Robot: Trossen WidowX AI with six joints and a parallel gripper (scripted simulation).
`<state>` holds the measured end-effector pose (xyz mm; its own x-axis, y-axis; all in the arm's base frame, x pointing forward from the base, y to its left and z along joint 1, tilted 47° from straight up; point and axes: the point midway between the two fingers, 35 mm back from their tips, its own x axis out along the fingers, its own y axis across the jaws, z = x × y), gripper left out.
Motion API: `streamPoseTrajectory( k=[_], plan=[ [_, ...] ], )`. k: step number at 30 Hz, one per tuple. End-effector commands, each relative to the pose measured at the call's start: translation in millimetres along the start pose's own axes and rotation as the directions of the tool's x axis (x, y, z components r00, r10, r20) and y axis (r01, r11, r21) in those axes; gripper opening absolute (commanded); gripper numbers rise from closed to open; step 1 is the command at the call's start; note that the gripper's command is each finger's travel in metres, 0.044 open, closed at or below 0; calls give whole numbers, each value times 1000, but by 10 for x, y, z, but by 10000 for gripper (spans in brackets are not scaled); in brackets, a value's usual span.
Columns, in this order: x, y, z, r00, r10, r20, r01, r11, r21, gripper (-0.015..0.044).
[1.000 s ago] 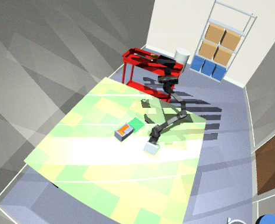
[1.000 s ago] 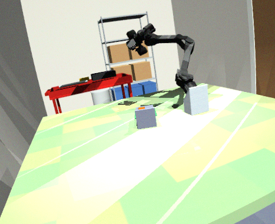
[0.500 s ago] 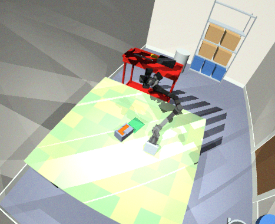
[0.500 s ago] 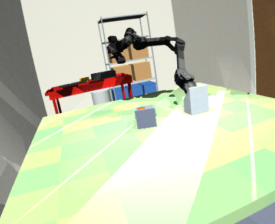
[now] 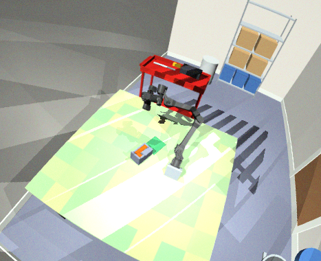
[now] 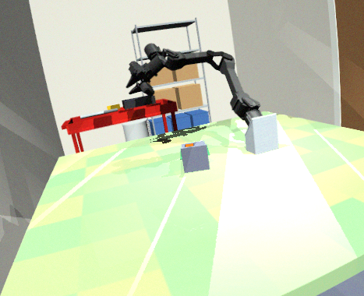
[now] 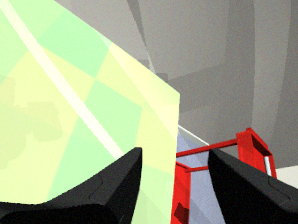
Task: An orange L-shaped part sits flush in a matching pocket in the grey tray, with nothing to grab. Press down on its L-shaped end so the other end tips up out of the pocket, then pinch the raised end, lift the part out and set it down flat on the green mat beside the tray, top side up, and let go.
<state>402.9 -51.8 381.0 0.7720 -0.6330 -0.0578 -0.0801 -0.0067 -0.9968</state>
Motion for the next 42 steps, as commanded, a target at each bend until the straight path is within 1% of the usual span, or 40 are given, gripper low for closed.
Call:
streamPoseTrajectory(
  k=[1,7,13,18,22,26,30,35,40,42],
  plan=[
    [9,626,443,980,183,73,-192,972,136,180],
    [-83,1201,737,934,346,91,-358,899,252,180],
    [-256,1753,934,868,492,71,-482,798,360,180],
    [-447,2195,1018,801,599,21,-542,709,452,180],
    [-623,2521,1033,744,667,-39,-552,646,528,180],
    [-814,2816,1006,686,718,-116,-527,601,602,180],
    [-1015,3075,939,630,748,-208,-467,579,668,180],
    [-1272,3339,807,567,750,-340,-345,591,729,180],
    [-1522,3523,638,516,708,-481,-178,639,748,180],
    [-1561,3544,609,510,697,-504,-148,648,747,180]
  ],
)
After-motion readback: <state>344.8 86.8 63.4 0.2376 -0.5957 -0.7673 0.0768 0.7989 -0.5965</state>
